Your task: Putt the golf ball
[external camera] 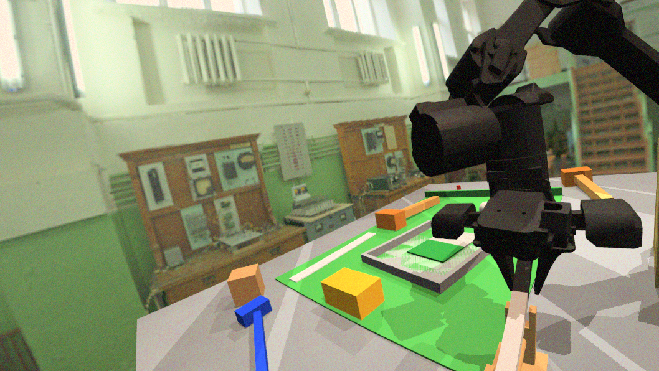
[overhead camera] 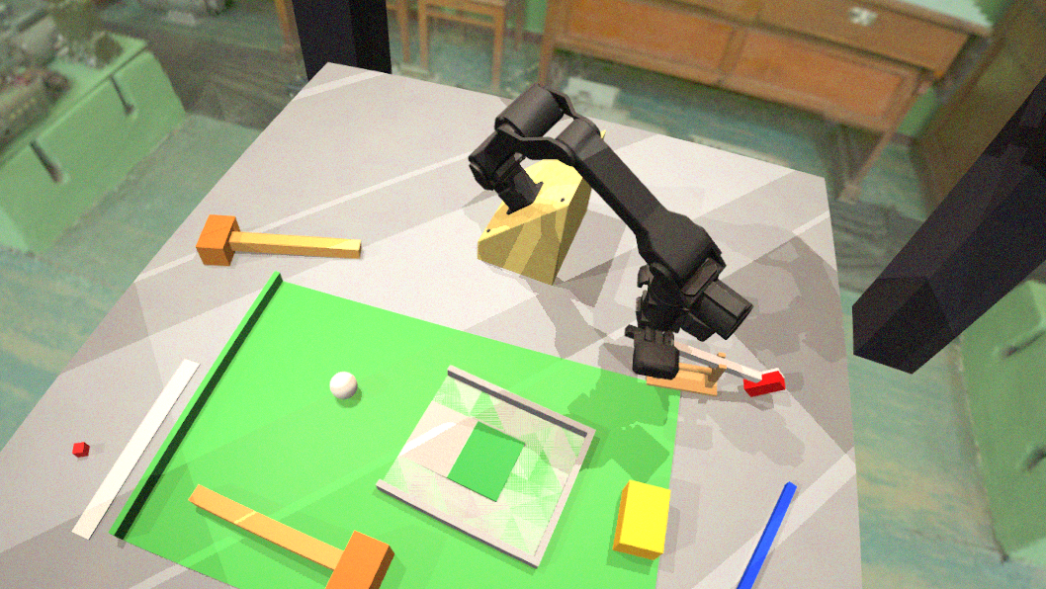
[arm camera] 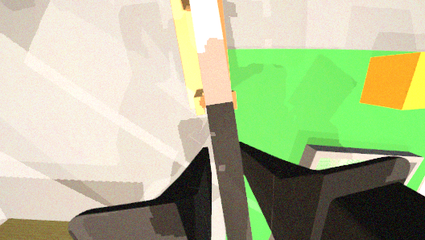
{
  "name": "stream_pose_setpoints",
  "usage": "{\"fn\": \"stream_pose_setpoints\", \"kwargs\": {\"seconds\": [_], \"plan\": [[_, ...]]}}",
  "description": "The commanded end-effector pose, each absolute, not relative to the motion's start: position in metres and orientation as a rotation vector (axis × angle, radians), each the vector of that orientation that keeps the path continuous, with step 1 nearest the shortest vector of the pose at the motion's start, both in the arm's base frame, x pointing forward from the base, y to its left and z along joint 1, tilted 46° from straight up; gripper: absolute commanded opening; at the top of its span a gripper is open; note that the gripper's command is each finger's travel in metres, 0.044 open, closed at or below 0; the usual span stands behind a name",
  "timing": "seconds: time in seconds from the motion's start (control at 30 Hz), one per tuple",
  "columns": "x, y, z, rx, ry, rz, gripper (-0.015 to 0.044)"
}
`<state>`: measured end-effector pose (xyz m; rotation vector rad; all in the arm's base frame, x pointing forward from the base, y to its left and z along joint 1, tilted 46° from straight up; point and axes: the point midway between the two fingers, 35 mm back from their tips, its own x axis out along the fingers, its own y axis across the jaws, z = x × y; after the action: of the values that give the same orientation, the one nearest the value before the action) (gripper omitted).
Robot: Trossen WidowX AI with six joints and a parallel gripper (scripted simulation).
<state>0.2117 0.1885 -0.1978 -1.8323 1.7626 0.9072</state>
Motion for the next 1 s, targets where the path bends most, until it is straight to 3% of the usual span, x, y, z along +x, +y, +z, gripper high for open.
{"fn": "stream_pose_setpoints", "kwargs": {"seconds": [0.0, 0.2, 0.97], "plan": [[0.212, 0.189, -0.197, -1.832, 1.761, 0.907, 0.0040], [0.212, 0.190, -0.197, -1.832, 1.761, 0.907, 0.0000], [0.214, 0.259, -0.127, -1.830, 1.762, 0.911, 0.0000]]}}
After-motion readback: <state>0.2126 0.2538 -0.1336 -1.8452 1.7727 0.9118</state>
